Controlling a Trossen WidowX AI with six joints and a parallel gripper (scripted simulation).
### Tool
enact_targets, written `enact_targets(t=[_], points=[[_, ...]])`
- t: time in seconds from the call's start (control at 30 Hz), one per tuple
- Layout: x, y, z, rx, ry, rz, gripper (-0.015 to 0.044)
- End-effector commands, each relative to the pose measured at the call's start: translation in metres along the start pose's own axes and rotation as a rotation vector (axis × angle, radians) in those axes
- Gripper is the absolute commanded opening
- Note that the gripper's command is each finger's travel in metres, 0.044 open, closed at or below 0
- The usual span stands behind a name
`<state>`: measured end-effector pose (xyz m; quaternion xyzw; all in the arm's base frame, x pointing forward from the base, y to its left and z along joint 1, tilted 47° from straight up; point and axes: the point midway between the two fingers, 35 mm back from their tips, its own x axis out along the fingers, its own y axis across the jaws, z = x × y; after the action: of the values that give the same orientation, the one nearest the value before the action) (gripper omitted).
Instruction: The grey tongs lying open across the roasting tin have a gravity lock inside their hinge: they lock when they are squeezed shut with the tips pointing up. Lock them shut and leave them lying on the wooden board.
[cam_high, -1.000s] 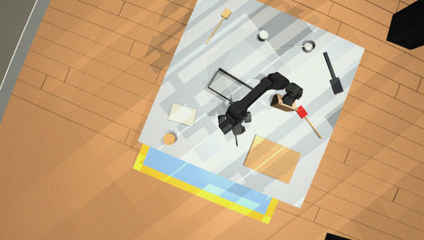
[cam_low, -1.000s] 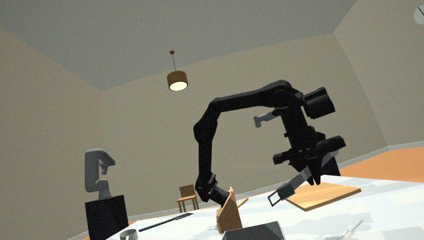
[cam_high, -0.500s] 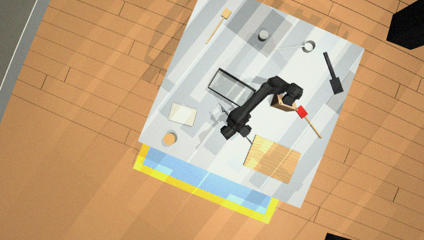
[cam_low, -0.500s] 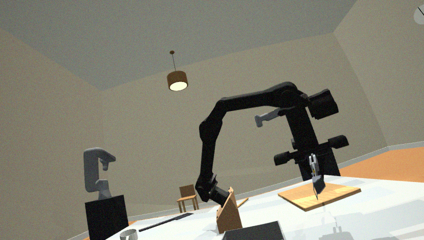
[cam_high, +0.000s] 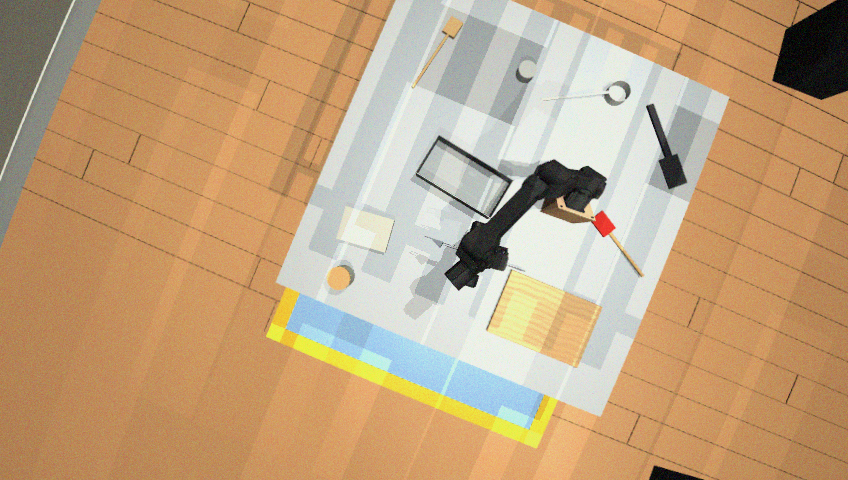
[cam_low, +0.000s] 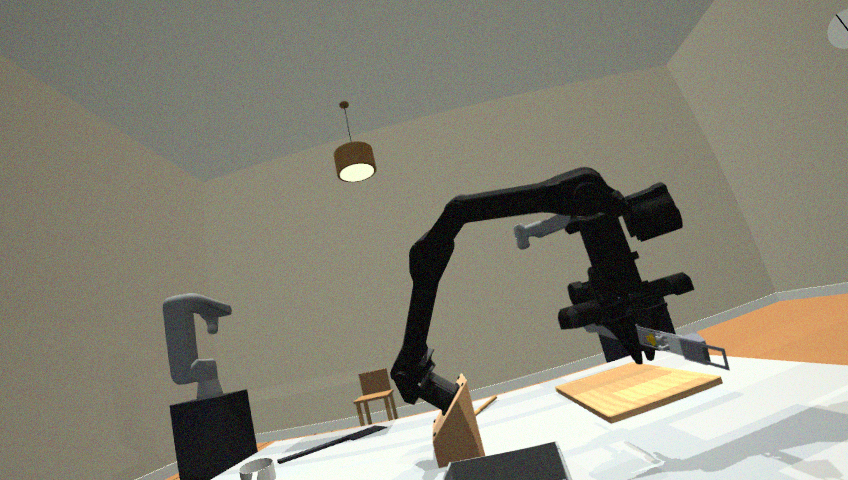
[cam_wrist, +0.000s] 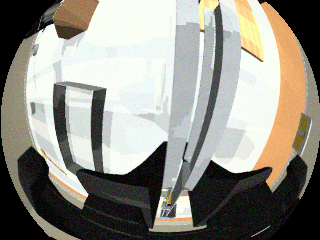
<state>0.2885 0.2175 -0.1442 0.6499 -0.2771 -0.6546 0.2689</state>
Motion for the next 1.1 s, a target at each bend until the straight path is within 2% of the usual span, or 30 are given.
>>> enact_targets(t=[0.0,0.23,0.47,0.63,1.07], points=[[0.0,-0.008,0.006,-0.177,-0.002,-0.002,-0.015],[0.002,-0.015,0.013,-0.416,-0.002,0.001,-0.015],[0.002,-0.016,0.013,-0.422,-0.002,0.001,-0.015],[-0.002,-0.028,0.027,-0.367,0.003,-0.011,-0.015],[-0.013,-0.085,0.109,-0.079,0.012,-0.064,-0.015]])
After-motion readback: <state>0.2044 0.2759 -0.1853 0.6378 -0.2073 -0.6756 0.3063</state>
